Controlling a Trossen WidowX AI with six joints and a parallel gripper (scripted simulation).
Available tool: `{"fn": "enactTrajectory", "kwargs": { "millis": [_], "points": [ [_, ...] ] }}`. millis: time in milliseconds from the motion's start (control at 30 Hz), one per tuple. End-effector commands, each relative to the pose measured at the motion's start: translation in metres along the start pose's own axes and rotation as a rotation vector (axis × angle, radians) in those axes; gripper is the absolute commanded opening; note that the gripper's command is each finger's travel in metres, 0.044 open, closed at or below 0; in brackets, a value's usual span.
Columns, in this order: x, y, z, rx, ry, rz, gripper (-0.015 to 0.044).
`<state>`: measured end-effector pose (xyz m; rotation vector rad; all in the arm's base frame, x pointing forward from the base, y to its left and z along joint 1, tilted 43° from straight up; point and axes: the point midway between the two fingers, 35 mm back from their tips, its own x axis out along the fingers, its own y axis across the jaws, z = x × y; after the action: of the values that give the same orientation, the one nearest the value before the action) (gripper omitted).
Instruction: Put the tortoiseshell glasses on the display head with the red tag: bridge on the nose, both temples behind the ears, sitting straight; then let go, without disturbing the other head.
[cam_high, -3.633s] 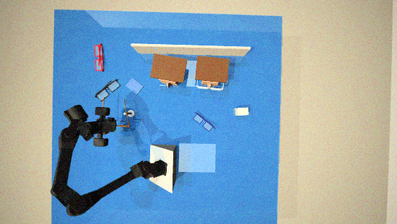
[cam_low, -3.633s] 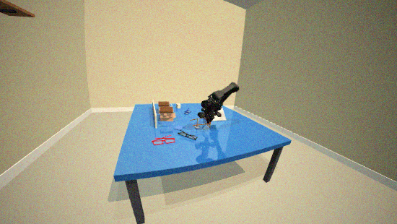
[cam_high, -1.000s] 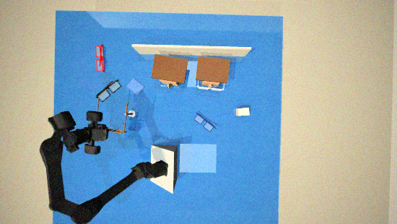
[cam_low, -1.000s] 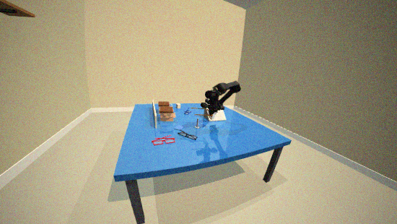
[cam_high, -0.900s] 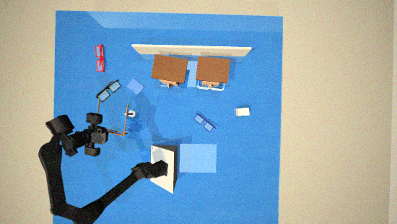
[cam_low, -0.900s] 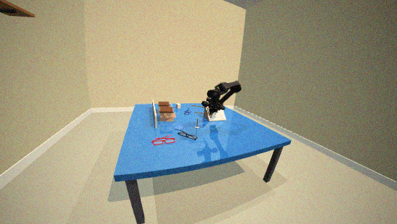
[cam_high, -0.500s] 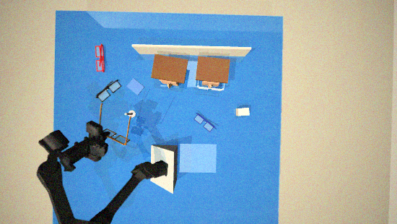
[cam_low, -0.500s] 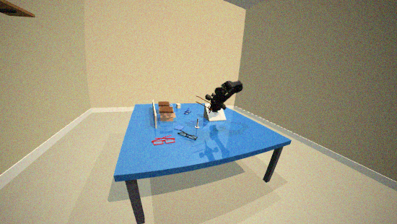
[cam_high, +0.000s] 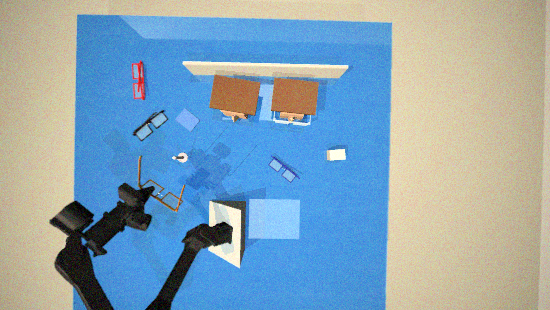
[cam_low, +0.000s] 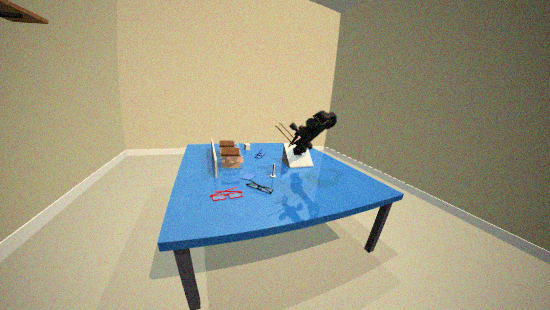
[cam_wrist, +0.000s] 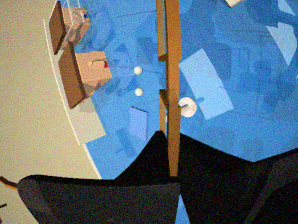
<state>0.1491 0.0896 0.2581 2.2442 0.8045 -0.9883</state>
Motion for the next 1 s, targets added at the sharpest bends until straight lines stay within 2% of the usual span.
{"fn": "enactTrajectory", "kwargs": {
  "millis": [0,967],
  "points": [
    [0.0000,-0.0004,-0.0004,-0.004,0.001,-0.003,0.0000],
    [0.0019,-0.0001,-0.0005,-0.013,-0.007,-0.008,0.0000]
  ]
}}
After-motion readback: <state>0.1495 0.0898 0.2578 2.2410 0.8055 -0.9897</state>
